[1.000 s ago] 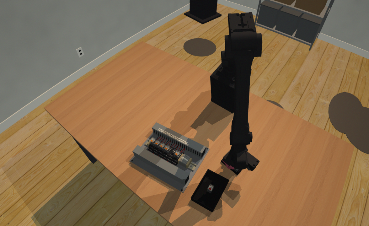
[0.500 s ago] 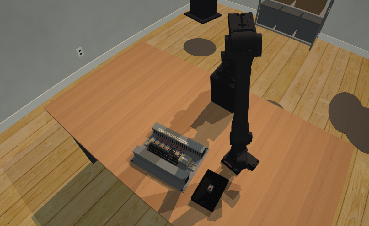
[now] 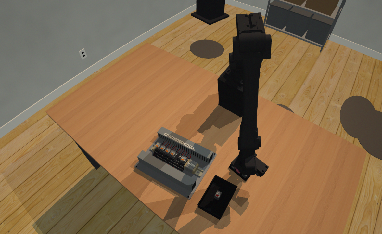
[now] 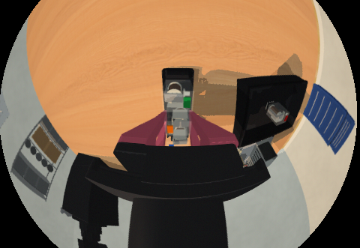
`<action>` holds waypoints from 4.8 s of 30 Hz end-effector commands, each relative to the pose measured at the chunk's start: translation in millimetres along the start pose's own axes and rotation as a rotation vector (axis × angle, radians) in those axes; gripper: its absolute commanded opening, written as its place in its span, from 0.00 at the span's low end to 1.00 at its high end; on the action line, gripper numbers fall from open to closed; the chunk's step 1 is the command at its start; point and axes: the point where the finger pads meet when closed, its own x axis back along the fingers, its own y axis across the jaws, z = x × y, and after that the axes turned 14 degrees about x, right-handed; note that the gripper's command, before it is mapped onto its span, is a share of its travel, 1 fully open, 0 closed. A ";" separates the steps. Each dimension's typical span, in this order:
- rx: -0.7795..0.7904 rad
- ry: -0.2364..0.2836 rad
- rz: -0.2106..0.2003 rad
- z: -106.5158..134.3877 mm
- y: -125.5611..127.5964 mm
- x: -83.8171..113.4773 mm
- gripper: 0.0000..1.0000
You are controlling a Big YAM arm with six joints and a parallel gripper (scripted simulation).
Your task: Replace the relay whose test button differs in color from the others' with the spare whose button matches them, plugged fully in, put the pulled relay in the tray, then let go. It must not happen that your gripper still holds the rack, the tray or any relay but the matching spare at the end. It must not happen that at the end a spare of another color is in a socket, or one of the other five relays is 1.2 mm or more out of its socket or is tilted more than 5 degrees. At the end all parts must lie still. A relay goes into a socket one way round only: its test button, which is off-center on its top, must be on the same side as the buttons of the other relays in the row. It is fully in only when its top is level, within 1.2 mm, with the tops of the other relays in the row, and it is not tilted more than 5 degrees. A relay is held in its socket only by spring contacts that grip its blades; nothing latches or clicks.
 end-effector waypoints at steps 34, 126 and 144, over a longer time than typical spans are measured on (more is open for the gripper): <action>0.007 -0.014 0.016 -4.0 -7.7 3.3 0.00; -0.002 -0.018 0.022 -7.7 -7.0 37.5 0.00; -0.003 -0.019 0.026 -8.0 -9.0 42.6 0.00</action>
